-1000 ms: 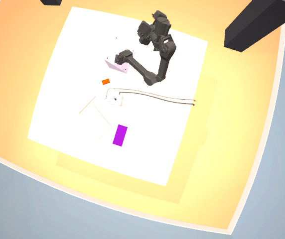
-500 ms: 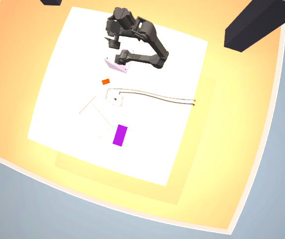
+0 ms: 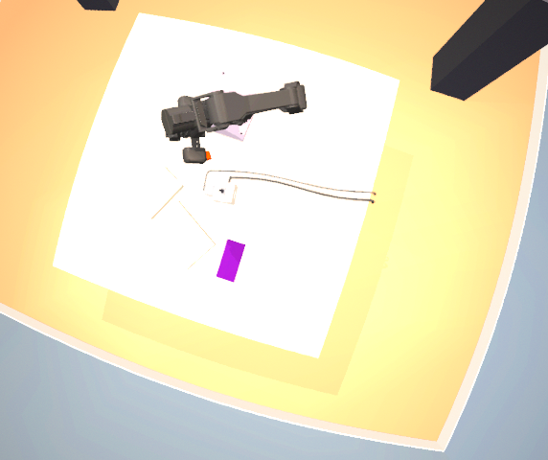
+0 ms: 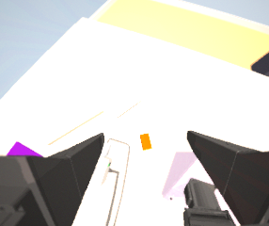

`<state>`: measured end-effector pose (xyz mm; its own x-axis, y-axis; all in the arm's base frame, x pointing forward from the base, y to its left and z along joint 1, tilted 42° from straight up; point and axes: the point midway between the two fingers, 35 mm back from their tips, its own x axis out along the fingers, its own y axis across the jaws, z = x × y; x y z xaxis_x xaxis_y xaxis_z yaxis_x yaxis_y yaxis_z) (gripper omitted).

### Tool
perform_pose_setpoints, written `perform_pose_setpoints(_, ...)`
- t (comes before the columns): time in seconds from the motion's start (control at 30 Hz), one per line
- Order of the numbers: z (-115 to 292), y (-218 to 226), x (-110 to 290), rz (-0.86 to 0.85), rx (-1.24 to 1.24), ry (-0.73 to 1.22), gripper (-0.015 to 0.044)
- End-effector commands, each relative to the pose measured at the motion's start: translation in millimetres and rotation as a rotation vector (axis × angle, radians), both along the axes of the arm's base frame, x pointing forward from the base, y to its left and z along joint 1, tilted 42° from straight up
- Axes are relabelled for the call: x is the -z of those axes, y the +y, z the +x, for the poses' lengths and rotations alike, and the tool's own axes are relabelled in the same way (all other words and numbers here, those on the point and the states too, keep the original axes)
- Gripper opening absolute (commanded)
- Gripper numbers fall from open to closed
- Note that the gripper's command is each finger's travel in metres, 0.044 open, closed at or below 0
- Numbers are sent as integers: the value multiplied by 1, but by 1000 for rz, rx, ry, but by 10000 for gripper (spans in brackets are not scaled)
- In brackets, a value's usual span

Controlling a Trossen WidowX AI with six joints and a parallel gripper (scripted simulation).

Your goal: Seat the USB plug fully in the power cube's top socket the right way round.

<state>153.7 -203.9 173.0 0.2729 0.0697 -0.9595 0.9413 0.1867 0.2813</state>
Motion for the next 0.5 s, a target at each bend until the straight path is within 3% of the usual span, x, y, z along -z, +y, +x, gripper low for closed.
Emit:
perform_pose_setpoints(0.0,40,33,18,154,-6,1,440)
perform_pose_setpoints(0.33,121,141,52,621,96,146,440)
perform_pose_setpoints(0.47,131,155,57,679,120,189,440)
